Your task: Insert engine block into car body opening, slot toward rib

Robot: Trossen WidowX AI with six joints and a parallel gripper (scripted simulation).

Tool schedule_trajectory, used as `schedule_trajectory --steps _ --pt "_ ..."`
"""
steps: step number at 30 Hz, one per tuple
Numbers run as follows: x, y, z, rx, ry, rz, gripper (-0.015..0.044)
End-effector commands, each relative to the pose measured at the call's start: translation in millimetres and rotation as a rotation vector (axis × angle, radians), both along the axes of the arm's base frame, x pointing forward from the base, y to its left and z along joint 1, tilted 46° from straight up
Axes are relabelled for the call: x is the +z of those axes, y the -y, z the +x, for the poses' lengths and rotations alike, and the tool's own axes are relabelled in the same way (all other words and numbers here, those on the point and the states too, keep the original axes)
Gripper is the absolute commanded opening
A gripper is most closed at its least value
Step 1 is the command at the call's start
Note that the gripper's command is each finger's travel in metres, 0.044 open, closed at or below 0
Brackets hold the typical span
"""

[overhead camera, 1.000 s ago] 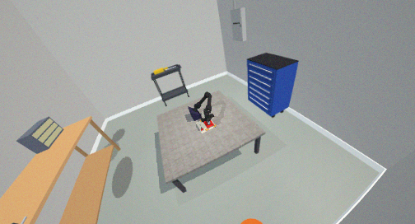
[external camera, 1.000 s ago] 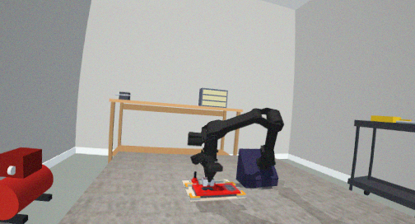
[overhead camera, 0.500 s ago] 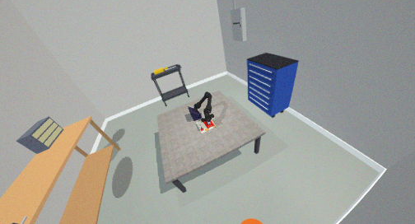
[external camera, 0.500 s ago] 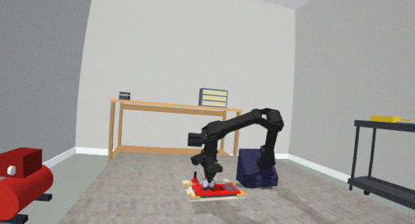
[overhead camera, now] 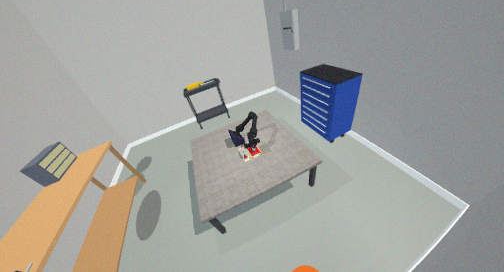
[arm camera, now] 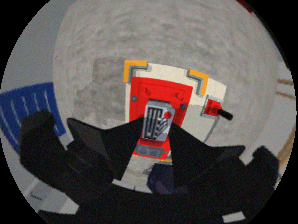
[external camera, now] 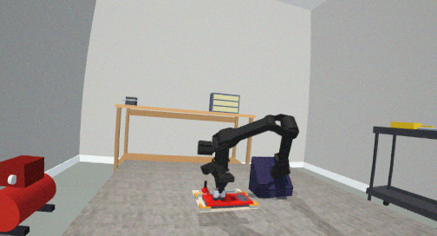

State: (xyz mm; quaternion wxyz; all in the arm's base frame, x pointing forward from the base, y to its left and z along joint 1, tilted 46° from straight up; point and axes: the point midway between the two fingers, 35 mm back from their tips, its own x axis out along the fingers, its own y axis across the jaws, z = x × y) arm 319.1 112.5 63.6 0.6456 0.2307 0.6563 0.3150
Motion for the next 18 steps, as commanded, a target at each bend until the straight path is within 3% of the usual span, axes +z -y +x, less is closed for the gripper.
schedule_trajectory --steps 1,18 --pt "-0.7 -1.0 0.0 -0.004 -0.005 0.003 0.0158" --pt "-2.5 -2.8 -0.2 -0.004 -0.005 0.003 0.0158"
